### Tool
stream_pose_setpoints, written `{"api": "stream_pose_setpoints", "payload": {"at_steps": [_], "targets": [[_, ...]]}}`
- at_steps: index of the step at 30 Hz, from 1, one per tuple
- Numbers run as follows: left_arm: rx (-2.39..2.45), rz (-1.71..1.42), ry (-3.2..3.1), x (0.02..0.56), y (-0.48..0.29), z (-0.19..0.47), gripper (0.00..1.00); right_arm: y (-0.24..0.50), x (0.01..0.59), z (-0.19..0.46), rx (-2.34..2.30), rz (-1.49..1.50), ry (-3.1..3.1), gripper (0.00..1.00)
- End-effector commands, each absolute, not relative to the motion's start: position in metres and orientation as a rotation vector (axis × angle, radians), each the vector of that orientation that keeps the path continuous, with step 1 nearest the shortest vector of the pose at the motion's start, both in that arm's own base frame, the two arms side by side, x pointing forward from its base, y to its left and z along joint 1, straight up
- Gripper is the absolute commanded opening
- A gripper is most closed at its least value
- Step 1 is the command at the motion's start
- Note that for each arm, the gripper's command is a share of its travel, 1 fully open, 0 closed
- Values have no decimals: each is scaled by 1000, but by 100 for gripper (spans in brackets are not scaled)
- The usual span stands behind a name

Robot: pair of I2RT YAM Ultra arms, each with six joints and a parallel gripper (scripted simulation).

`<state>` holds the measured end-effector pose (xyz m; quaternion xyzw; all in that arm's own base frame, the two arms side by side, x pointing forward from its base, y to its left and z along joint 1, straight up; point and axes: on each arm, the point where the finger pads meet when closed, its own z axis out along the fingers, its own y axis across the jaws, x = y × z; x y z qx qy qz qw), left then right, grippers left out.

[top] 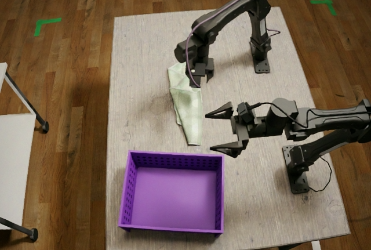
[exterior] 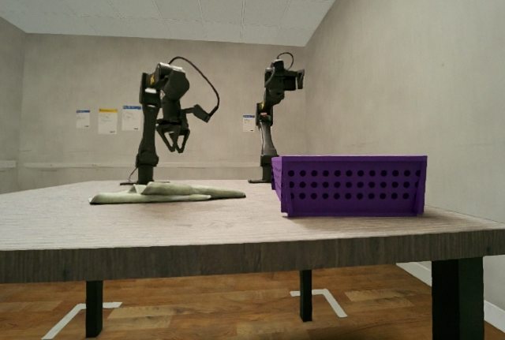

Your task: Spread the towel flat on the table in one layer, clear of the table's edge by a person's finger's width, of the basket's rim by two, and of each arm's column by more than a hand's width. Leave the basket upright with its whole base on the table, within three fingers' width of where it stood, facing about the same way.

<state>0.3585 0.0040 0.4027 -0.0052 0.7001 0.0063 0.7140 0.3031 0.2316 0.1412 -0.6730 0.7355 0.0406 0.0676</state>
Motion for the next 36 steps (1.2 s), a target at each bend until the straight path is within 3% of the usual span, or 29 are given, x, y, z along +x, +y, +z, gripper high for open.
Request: {"api": "stream_pose_setpoints", "payload": {"at_steps": [1, 5, 6, 36], "targets": [[-12, 14, 1539, 358, 4, 407, 100, 232, 303, 145, -2022, 123, 2212, 64], [-12, 14, 1539, 358, 4, 407, 100, 232, 303, 145, -2022, 123, 2212, 64], [-7, 17, 1583, 361, -4, 403, 34, 221, 305, 143, -1959, 130, 2254, 34], [49, 29, 2450, 360, -168, 254, 34, 30, 374, 60, -911, 139, 2850, 34]]}}
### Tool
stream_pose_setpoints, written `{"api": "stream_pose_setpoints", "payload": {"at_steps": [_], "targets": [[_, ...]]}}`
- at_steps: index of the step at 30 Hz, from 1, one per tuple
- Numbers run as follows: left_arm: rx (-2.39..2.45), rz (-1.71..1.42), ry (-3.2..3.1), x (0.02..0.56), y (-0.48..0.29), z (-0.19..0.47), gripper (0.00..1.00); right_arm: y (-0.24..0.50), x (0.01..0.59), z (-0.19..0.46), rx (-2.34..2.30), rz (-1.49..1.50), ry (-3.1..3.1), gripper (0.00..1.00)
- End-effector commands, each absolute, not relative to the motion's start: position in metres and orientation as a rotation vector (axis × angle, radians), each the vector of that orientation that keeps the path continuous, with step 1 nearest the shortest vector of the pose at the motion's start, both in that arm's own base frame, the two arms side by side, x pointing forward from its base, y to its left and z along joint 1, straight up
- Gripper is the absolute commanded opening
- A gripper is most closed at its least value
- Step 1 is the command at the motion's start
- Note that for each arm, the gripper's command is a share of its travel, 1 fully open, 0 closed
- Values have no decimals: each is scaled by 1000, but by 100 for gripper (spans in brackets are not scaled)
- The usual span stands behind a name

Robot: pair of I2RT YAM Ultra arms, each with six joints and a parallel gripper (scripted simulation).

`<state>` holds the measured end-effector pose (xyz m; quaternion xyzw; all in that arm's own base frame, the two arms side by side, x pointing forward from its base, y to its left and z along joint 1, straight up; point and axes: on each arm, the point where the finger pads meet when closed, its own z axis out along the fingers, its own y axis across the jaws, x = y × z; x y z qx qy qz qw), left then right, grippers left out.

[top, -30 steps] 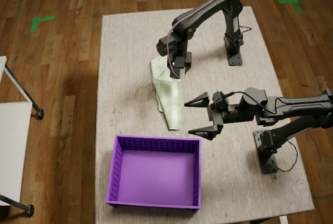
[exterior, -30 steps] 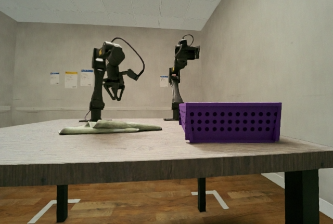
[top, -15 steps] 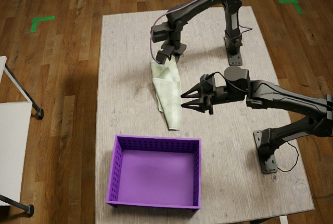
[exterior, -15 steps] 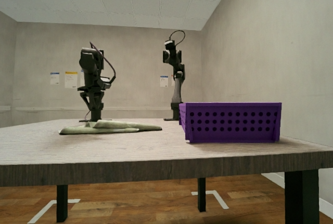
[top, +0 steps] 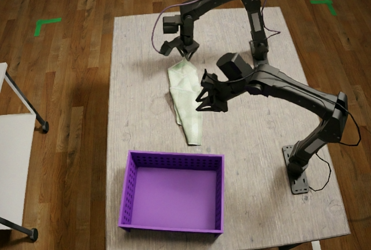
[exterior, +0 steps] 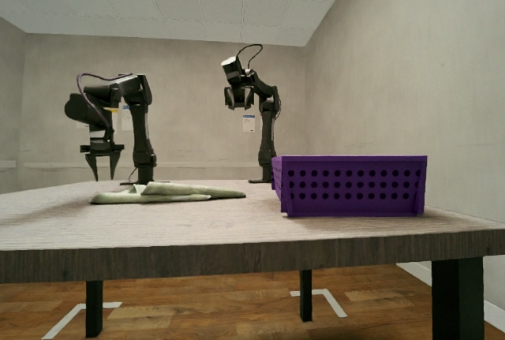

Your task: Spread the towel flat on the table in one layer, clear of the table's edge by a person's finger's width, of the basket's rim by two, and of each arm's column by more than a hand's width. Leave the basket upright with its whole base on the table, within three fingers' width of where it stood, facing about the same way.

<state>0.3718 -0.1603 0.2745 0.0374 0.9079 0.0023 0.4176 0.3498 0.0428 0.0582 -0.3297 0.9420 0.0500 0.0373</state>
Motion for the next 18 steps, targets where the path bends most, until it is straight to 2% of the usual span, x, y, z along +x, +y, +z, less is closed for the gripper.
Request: {"api": "stream_pose_setpoints", "payload": {"at_steps": [1, 18], "targets": [[52, 30, 2483, 359, -174, 248, 34, 23, 377, 57, -932, 136, 2843, 34], [84, 50, 2912, 357, -266, 162, 34, 24, 378, 63, -934, 127, 2823, 34]]}}
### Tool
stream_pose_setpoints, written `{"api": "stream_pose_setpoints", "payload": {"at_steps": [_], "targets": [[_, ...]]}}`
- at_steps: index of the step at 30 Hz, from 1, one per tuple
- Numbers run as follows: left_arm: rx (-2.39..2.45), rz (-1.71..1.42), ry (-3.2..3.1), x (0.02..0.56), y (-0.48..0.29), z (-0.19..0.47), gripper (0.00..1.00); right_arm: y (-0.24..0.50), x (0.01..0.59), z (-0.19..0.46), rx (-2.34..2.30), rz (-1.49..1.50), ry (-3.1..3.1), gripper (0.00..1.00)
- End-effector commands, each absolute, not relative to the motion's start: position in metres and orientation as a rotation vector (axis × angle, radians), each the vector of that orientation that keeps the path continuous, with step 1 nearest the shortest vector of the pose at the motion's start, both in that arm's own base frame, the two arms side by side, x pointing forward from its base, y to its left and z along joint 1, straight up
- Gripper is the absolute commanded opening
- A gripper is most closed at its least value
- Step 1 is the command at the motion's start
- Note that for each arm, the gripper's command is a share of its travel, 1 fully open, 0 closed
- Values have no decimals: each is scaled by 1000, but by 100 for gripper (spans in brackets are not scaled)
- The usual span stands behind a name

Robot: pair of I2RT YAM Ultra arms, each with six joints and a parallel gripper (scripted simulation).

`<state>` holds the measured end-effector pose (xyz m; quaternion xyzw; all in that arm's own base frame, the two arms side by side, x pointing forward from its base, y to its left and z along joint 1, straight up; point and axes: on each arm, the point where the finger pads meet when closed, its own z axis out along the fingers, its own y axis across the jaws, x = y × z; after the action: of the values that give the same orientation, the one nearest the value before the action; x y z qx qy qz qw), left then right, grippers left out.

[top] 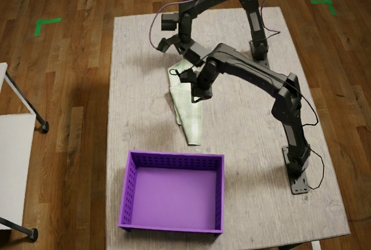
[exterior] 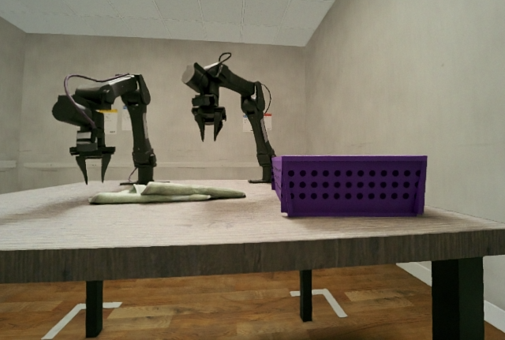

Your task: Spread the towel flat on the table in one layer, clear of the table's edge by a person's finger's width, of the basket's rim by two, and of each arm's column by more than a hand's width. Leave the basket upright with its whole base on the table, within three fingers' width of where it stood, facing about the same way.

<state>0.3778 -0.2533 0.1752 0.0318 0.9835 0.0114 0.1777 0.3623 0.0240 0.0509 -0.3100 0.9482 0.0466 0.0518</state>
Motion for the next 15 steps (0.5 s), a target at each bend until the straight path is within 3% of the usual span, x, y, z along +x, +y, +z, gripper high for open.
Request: {"api": "stream_pose_setpoints", "payload": {"at_steps": [1, 15], "targets": [[84, 50, 2912, 357, -272, 157, 34, 24, 378, 63, -934, 127, 2823, 34], [77, 39, 2882, 363, -348, 91, 34, 24, 378, 63, -934, 127, 2823, 34]]}}
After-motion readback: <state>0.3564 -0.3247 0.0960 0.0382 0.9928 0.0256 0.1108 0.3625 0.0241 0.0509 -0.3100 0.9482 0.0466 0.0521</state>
